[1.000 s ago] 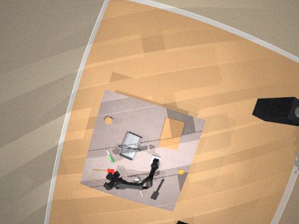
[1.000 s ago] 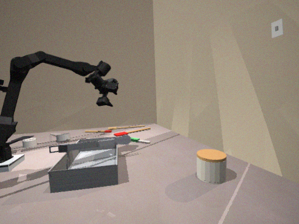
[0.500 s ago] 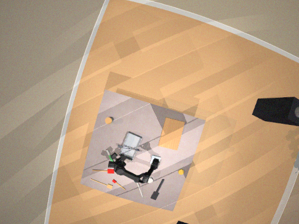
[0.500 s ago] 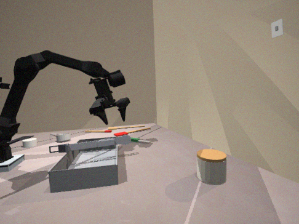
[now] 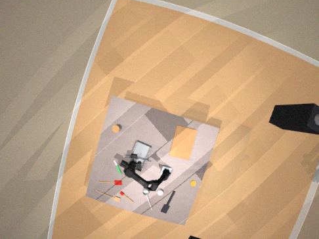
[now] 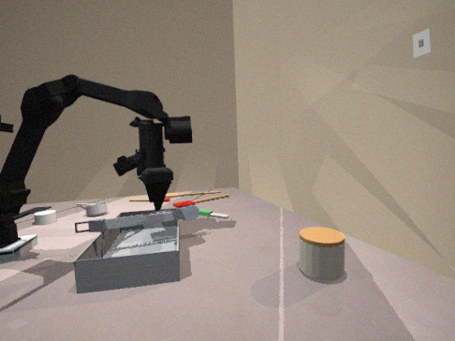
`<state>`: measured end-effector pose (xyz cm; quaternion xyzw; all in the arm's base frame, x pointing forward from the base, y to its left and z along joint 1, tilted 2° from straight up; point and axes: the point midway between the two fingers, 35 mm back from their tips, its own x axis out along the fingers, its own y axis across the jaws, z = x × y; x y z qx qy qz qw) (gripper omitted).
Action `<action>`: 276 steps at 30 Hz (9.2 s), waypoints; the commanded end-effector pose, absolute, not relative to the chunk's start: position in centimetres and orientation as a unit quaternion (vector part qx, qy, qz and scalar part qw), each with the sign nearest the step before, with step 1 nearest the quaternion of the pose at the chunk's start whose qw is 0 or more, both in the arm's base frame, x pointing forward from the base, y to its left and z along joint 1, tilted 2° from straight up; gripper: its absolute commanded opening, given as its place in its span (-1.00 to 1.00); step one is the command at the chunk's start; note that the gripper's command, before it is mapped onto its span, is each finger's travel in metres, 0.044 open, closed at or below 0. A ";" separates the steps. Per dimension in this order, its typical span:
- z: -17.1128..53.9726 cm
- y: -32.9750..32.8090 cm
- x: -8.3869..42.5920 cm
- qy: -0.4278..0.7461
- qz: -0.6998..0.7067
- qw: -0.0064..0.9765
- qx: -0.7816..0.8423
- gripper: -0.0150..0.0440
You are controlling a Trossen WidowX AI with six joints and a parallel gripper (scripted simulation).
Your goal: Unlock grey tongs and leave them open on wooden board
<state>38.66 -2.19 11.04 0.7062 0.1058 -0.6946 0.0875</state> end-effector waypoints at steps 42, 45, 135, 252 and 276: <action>5.7 -2.6 39.5 0.099 -0.696 0.085 0.706 1.00; 5.2 -2.6 39.5 0.099 -0.696 0.085 0.706 1.00; 16.7 -15.8 35.9 0.194 -0.678 0.188 0.684 -1.00; 15.9 -40.8 -7.0 0.430 -0.546 0.604 0.391 -1.00; 15.3 -41.0 -7.7 0.308 -0.604 0.671 0.301 -1.00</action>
